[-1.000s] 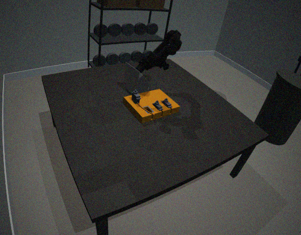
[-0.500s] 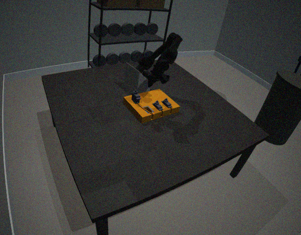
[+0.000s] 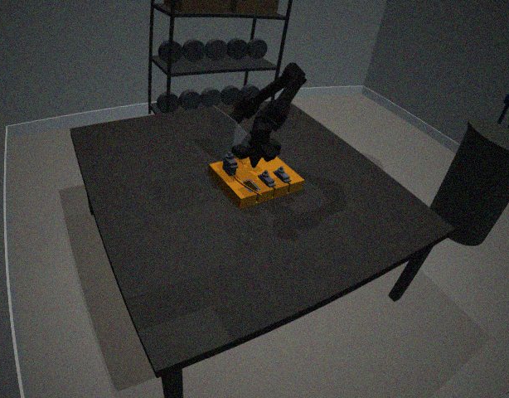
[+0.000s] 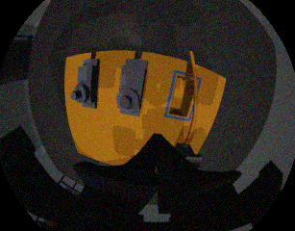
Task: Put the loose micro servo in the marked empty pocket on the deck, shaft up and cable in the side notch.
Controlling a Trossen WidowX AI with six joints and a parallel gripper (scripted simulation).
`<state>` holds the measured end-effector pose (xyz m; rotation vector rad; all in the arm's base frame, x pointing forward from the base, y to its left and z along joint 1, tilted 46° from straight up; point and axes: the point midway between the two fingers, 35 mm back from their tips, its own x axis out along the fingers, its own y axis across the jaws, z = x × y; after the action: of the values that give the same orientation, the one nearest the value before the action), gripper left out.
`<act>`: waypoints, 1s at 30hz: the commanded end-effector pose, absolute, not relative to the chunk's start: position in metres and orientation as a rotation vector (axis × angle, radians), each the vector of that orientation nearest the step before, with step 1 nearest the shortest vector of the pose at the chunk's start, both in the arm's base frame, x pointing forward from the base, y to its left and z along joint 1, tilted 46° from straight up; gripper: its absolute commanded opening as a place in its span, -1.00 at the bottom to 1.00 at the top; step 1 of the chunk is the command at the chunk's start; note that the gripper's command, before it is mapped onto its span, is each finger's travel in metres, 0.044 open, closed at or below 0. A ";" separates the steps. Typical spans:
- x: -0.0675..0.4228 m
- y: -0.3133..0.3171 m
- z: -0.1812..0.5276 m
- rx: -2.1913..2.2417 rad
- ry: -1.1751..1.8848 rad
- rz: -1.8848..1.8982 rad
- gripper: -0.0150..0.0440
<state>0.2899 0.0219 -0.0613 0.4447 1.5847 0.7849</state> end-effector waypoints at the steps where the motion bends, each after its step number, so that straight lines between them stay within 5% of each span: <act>1: 0.292 0.024 -0.063 0.467 1.580 0.784 -0.49; 30: 0.285 0.053 -0.092 0.468 1.580 0.786 -0.49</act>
<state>0.2875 0.0513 -0.0889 0.4533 1.5709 0.7875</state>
